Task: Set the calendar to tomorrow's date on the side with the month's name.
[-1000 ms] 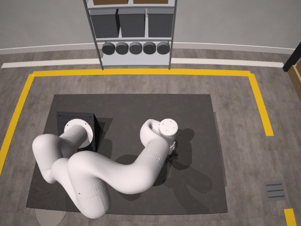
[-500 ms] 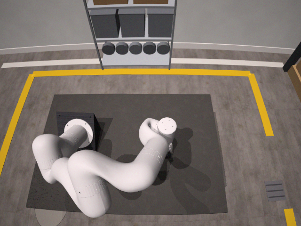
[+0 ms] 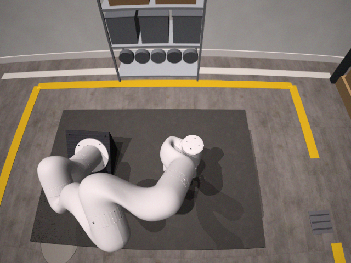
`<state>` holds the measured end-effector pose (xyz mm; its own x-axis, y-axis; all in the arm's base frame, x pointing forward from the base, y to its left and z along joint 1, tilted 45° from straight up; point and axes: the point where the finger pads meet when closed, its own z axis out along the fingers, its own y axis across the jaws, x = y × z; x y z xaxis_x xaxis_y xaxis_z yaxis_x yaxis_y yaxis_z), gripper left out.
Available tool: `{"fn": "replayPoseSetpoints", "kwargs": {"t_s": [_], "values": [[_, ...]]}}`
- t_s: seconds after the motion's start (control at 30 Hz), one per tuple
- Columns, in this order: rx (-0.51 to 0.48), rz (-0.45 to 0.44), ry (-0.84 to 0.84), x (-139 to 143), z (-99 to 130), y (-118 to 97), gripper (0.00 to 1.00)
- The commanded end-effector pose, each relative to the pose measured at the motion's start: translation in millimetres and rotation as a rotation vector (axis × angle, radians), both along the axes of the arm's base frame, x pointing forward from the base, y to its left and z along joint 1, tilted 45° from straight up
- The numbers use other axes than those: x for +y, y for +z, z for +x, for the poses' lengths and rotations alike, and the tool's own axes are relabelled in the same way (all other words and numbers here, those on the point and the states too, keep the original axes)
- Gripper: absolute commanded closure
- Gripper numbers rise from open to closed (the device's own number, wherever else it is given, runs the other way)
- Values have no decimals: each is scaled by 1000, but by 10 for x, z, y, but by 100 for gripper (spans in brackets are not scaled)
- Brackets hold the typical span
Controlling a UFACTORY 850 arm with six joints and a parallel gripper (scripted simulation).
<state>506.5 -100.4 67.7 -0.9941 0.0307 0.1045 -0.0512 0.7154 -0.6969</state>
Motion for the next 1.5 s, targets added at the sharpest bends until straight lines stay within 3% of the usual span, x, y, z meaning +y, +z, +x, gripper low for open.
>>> {"fn": "replayPoseSetpoints", "kwargs": {"t_s": [0.0,0.2,0.27,0.7,0.77,1.23,1.33,1.47], "values": [[-131,-23,-112,24,-24,-21,0],[-207,-32,-188,37,-44,-38,0],[-293,-43,-276,52,-67,-57,0],[-557,-76,-543,95,-140,-114,0],[-557,-76,-543,95,-140,-114,0],[-879,-117,-871,146,-230,-182,0],[-885,-118,-876,147,-232,-183,0],[-1003,-133,-997,165,-266,-207,0]]}}
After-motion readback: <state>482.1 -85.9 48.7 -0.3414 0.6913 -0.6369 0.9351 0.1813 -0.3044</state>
